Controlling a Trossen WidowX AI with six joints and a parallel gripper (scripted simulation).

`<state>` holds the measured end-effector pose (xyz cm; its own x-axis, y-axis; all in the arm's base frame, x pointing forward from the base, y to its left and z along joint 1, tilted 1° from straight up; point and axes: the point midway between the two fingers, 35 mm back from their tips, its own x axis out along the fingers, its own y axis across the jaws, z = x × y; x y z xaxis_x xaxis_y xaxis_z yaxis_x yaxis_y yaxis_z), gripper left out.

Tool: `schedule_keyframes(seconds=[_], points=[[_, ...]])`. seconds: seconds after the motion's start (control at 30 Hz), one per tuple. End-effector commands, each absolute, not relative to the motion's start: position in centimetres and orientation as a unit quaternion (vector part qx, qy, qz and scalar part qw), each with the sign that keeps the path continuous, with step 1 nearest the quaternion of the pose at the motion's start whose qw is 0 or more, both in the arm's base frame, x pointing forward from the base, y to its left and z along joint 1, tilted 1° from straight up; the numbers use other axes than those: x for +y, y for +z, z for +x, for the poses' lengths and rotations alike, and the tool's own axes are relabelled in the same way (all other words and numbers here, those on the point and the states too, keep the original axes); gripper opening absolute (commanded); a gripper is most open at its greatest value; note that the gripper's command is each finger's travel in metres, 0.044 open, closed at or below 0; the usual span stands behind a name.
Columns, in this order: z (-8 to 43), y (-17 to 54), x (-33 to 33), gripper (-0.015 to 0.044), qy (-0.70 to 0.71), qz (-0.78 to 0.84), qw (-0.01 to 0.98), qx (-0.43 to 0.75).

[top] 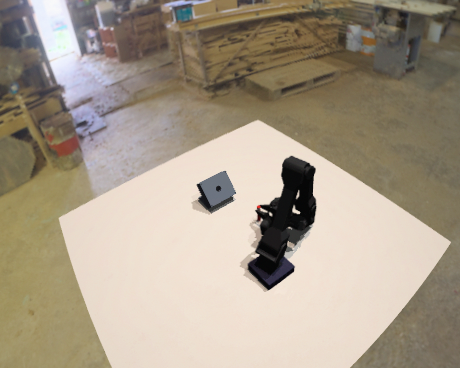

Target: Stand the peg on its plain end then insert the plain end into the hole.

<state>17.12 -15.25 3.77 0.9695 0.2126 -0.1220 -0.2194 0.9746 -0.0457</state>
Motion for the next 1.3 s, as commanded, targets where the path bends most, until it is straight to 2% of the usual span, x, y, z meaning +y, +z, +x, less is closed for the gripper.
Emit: schedule_keyframes(seconds=[0.0,0.67,1.07,1.27], points=[[17.12,3.77,-15.23,0.013,0.109,-0.028,0.992,0.059],[17.12,3.77,-15.23,0.013,0.109,-0.028,0.992,0.059],[17.12,3.77,-15.23,0.044,0.109,-0.028,0.992,0.059],[17.12,3.77,-15.23,0.044,0.109,-0.028,0.992,0.059]])
